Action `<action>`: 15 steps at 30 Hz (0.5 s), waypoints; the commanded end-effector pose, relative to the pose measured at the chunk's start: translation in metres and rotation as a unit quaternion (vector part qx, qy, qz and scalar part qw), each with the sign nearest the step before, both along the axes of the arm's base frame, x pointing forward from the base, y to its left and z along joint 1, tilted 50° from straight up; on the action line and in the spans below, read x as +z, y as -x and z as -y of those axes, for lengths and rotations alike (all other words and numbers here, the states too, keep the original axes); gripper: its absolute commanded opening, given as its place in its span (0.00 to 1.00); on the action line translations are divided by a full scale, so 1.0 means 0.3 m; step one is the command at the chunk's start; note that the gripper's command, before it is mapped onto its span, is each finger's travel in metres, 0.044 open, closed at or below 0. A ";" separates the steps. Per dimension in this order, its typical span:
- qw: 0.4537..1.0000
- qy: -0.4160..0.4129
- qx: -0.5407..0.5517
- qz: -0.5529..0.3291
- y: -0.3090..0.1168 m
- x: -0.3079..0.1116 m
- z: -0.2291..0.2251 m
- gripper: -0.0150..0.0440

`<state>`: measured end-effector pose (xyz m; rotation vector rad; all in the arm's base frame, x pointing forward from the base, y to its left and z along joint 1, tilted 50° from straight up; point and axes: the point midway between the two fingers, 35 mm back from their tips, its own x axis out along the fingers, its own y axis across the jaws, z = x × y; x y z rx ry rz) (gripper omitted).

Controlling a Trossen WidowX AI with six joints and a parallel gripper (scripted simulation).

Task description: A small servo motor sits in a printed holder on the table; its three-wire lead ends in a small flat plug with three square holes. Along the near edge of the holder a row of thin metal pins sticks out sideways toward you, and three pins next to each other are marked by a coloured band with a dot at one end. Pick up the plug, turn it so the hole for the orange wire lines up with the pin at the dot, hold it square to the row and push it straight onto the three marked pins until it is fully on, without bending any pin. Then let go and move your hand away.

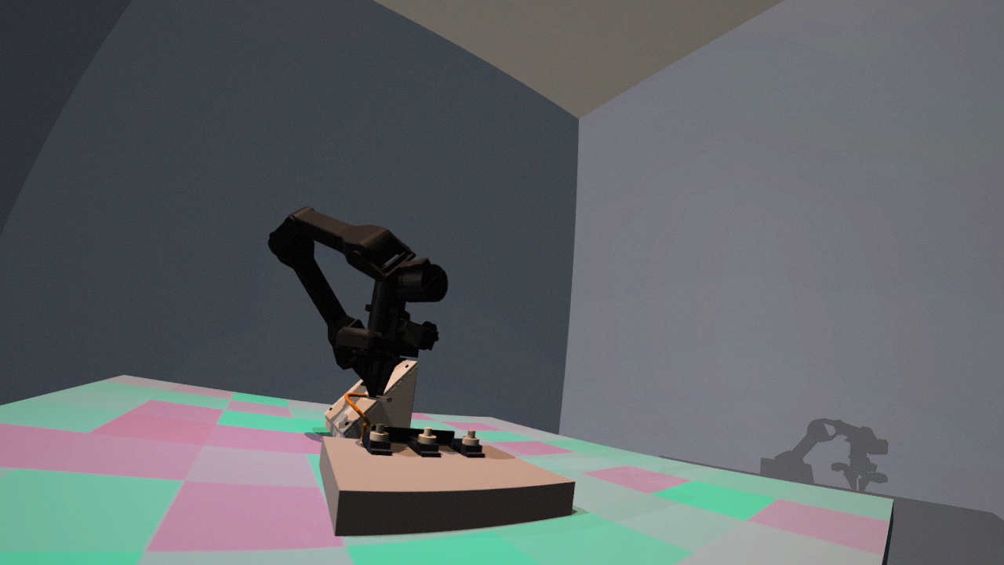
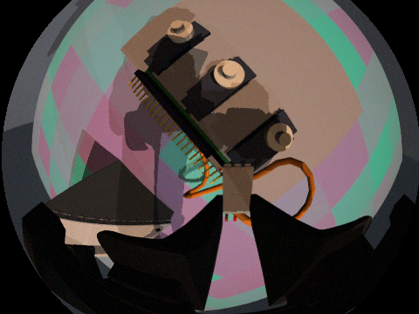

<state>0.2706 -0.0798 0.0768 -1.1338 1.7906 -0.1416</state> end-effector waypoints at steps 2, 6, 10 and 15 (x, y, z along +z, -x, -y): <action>0.997 0.006 -0.050 0.056 0.046 -0.021 -0.020 0.25; 0.991 0.011 -0.087 0.096 0.080 -0.034 -0.032 0.25; 0.983 0.017 -0.124 0.137 0.114 -0.047 -0.042 0.25; 0.967 0.025 -0.169 0.187 0.158 -0.063 -0.053 0.25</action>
